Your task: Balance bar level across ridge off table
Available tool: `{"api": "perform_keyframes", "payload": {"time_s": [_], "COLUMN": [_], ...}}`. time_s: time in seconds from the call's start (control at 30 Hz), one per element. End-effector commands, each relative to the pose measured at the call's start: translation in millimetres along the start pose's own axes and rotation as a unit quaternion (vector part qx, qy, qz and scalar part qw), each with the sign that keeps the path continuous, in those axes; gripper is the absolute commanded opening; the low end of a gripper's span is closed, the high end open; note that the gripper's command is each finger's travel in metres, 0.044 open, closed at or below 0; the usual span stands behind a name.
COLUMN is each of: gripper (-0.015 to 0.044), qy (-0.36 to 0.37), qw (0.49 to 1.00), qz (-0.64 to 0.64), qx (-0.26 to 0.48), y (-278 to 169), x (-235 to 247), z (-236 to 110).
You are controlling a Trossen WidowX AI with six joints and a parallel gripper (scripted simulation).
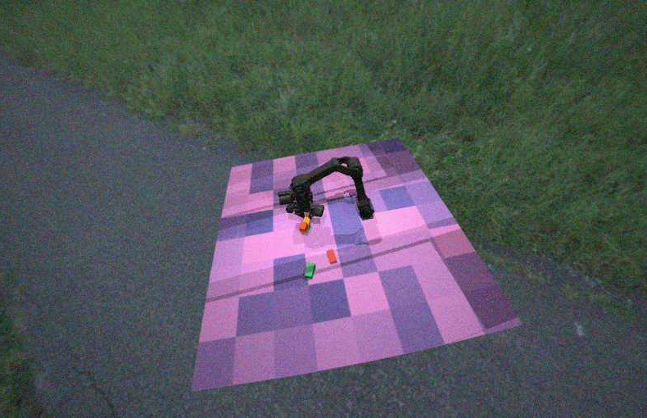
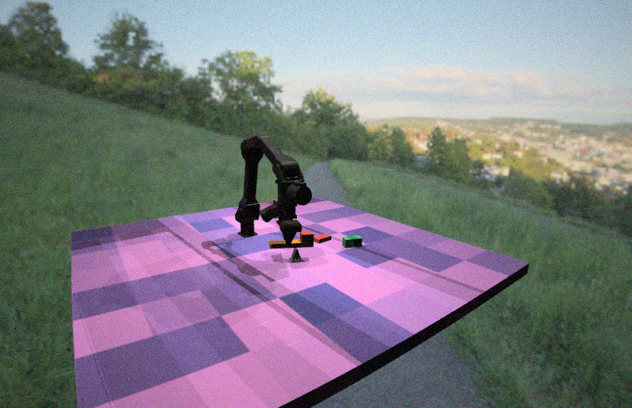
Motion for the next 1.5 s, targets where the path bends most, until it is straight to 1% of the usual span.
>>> {"api": "perform_keyframes", "payload": {"time_s": [0.0, 1.47], "gripper": [0.0000, 0.0000], "qy": [0.001, 0.001], "qw": [1.000, 1.000], "qz": [-0.002, -0.002], "qx": [0.000, 0.000], "y": [0.0, -0.1], "x": [0.4, 0.4], "z": [0.4, 4.1]}}
Point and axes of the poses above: the point midway between the two fingers, 35 mm back from their tips, its own z axis out along the fingers, its own x axis across the jaws, y = z × x, the point moved 7 cm from there along -z, back along the fingers, and after that the axes turned 13 degrees about -z, right-handed, at the moved point
